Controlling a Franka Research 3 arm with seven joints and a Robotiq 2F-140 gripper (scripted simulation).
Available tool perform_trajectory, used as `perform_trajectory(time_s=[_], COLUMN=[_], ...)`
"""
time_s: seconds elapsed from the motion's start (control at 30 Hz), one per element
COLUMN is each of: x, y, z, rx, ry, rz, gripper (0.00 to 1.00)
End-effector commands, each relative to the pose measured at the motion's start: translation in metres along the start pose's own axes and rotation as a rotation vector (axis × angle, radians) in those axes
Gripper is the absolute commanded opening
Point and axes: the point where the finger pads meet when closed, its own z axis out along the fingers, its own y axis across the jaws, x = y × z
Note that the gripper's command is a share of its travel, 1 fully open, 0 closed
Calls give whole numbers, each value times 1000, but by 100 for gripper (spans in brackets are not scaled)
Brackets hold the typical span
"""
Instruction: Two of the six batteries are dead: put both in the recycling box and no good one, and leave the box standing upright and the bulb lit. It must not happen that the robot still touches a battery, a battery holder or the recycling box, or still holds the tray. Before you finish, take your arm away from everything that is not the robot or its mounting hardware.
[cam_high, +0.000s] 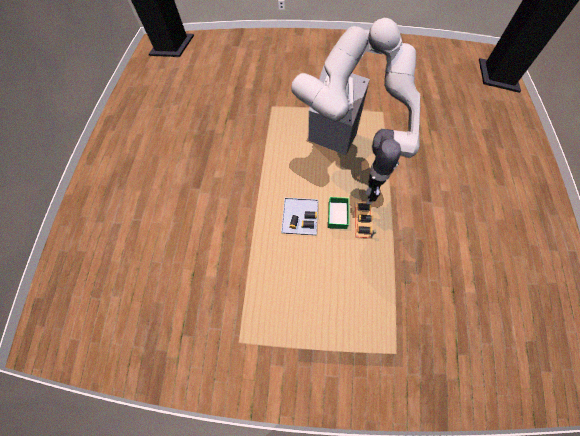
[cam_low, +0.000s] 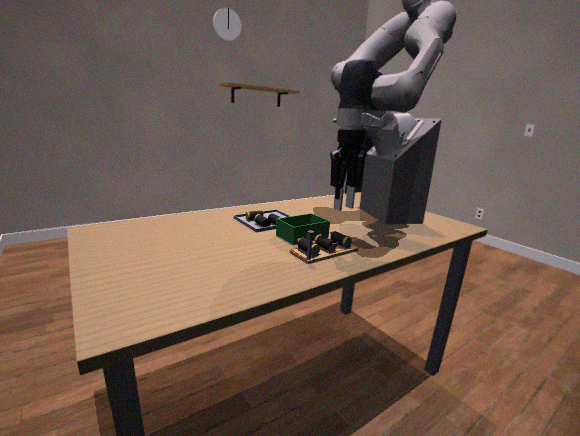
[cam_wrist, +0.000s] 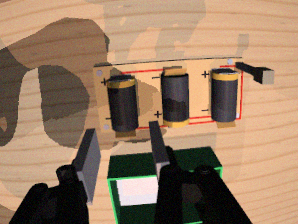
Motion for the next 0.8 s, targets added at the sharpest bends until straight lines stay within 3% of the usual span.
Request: perform_trajectory(time_s=[0.0, 0.33, 0.77], x=[0, 0, 0], y=[-5, -5, -5], z=[1, 1, 1], rx=[12, 4, -4], ry=[4, 2, 0], rz=[23, -27, -325], gripper=[29, 29, 29])
